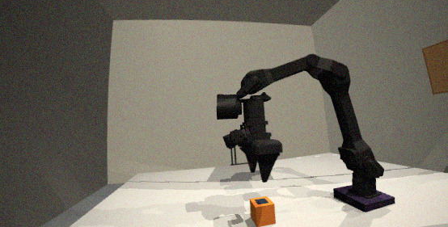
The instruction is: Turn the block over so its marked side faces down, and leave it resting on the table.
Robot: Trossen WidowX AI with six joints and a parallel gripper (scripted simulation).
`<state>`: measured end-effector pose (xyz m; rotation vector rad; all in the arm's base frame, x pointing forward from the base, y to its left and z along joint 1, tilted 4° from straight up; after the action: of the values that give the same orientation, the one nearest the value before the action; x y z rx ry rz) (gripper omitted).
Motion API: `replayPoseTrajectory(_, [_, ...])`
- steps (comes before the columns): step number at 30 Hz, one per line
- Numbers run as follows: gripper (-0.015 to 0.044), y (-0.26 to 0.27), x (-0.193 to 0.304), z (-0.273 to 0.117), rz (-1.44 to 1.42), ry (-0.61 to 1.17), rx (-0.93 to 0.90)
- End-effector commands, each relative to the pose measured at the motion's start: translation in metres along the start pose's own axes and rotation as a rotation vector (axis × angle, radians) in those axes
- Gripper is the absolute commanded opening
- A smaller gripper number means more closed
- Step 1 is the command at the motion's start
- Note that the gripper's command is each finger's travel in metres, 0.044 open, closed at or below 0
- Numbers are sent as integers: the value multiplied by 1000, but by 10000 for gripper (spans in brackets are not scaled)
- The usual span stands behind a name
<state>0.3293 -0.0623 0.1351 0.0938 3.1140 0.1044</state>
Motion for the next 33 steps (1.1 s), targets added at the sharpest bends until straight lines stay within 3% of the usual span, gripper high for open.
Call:
replayPoseTrajectory(1, [440,0,3,1,-12,19,9])
replayPoseTrajectory(5, [440,0,4,32,-12,19,9])
replayPoseTrajectory(33, [440,-1,4,77,-12,19,8])
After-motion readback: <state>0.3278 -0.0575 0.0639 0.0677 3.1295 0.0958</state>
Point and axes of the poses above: the point midway between the two fingers, 35 mm back from their tips, its own z axis out along the fingers, its own y axis across the jaws, x = y × z, the point moved 1 cm from there along -z, back along the fingers, and after that the axes turned 4 degrees about -z, right-handed, at the moved point
